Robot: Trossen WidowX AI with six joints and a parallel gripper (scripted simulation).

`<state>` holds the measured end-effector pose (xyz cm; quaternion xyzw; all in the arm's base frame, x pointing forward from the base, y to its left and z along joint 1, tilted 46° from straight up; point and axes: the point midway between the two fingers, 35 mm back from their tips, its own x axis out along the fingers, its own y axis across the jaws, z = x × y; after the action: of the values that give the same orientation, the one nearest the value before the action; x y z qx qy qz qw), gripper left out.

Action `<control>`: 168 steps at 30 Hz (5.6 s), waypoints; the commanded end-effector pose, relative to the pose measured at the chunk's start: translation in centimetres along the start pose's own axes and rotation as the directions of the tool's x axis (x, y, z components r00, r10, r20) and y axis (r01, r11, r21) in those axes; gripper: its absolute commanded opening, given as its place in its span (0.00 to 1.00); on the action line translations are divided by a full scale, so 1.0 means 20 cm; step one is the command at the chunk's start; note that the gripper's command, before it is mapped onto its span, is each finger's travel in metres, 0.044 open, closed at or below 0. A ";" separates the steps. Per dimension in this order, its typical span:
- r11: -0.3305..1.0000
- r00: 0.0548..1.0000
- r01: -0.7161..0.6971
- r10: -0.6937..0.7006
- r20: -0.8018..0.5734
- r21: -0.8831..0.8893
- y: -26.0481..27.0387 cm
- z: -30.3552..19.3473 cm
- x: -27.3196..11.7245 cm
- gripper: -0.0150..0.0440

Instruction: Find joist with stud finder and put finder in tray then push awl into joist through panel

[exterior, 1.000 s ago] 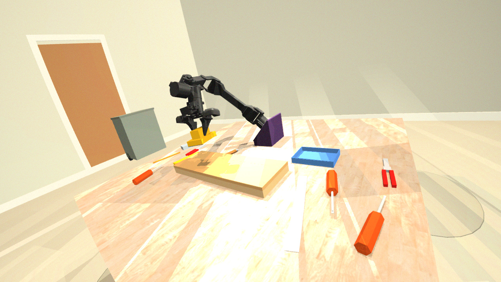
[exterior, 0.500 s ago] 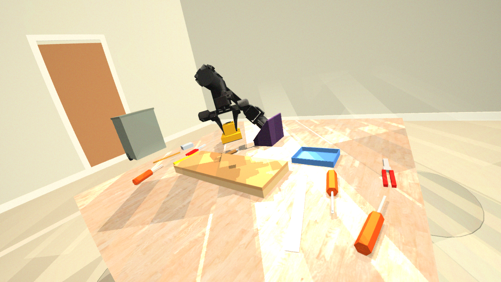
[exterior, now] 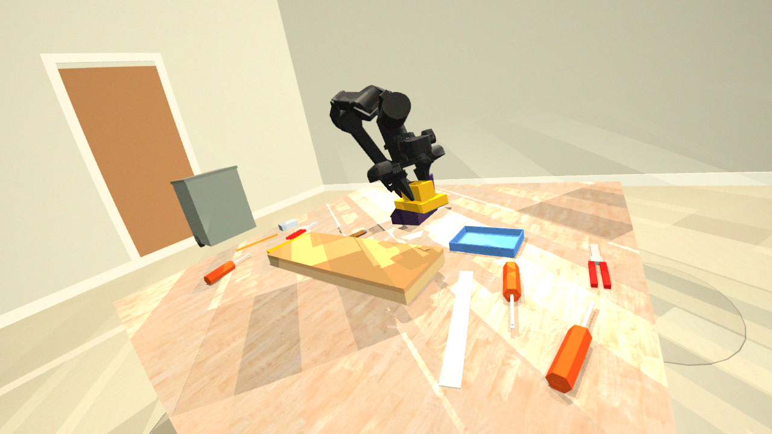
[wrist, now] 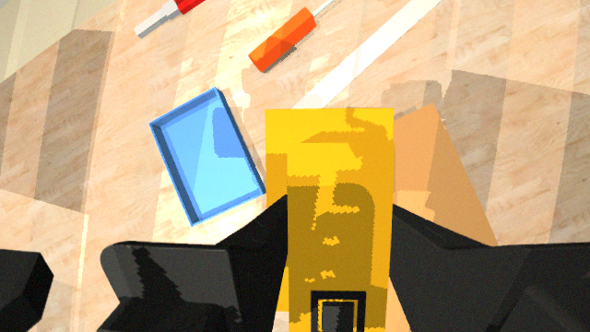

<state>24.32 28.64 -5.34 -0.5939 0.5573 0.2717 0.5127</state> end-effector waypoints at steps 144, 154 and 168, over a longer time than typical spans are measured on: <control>0.184 0.927 0.365 0.019 -0.375 0.912 -0.47 -1.74 -0.03 1.00; 0.184 0.927 0.365 0.020 -0.374 0.913 -0.49 -1.75 0.00 1.00; 0.184 0.927 0.364 0.020 -0.373 0.913 -0.50 -1.79 0.11 1.00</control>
<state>25.53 -5.84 7.91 -0.2258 0.5988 -0.2956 0.7093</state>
